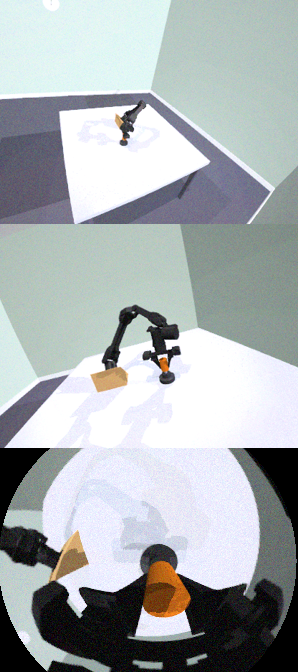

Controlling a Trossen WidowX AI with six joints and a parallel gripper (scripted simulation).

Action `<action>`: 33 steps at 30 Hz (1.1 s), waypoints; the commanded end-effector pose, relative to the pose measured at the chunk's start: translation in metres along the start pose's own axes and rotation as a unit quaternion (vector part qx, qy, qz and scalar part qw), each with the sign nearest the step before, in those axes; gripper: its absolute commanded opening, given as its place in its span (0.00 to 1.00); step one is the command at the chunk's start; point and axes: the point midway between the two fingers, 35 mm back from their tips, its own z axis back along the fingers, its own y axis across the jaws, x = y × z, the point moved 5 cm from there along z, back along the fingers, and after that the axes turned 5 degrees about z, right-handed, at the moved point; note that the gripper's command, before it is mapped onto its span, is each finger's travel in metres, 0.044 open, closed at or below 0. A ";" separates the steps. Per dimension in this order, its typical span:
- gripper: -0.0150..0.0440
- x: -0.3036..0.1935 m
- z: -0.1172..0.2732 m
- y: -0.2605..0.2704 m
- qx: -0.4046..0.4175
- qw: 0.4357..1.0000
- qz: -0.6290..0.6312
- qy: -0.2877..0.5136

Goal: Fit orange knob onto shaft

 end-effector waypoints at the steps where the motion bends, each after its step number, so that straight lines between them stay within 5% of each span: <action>1: 0.25 -0.001 -0.001 0.001 -0.002 0.975 -0.222 0.000; 13: 0.25 0.000 0.003 -0.002 -0.002 0.815 -0.579 0.000; 33: 0.25 0.000 0.000 0.000 -0.002 0.812 -0.584 0.000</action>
